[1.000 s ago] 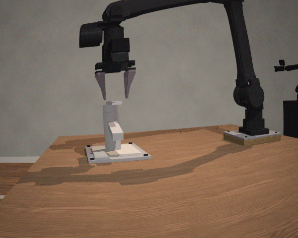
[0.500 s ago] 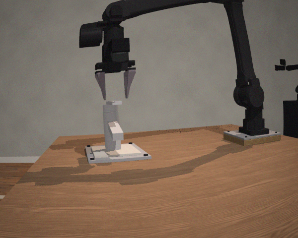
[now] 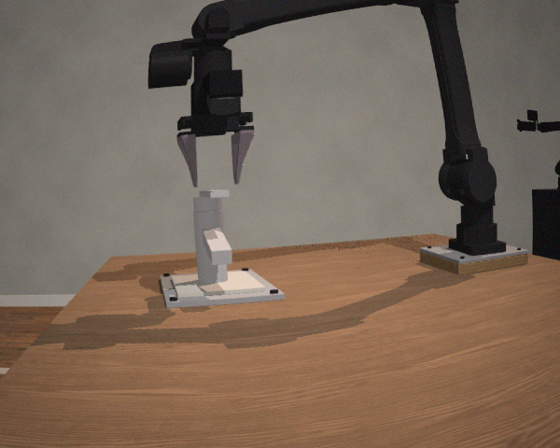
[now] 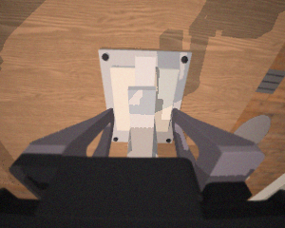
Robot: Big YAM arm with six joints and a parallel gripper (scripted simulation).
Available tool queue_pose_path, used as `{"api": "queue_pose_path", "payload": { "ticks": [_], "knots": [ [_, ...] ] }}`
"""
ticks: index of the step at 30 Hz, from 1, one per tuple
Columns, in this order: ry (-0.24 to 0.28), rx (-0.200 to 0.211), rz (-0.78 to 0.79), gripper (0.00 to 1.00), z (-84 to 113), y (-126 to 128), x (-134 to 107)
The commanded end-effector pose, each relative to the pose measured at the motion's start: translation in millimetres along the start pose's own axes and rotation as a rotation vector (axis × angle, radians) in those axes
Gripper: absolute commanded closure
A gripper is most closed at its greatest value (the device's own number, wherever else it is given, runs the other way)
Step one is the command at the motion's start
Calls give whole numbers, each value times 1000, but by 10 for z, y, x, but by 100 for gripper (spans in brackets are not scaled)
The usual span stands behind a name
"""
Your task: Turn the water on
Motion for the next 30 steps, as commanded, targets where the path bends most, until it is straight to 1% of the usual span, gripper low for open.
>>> {"api": "queue_pose_path", "payload": {
  "ticks": [1, 30],
  "knots": [
    [-5, -13, 11, 40, 44, -83, 61],
    [-4, -4, 11, 40, 10, -58, 57]
  ]
}}
Point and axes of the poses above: the point where the finger pads meet when closed, its own z axis back along the fingers, its own y axis across the jaws, x = y × z, the point moved 2 cm from there along z, back along the fingers, and after that the axes turned 4 degrees about -z, right-handed, at the moved point
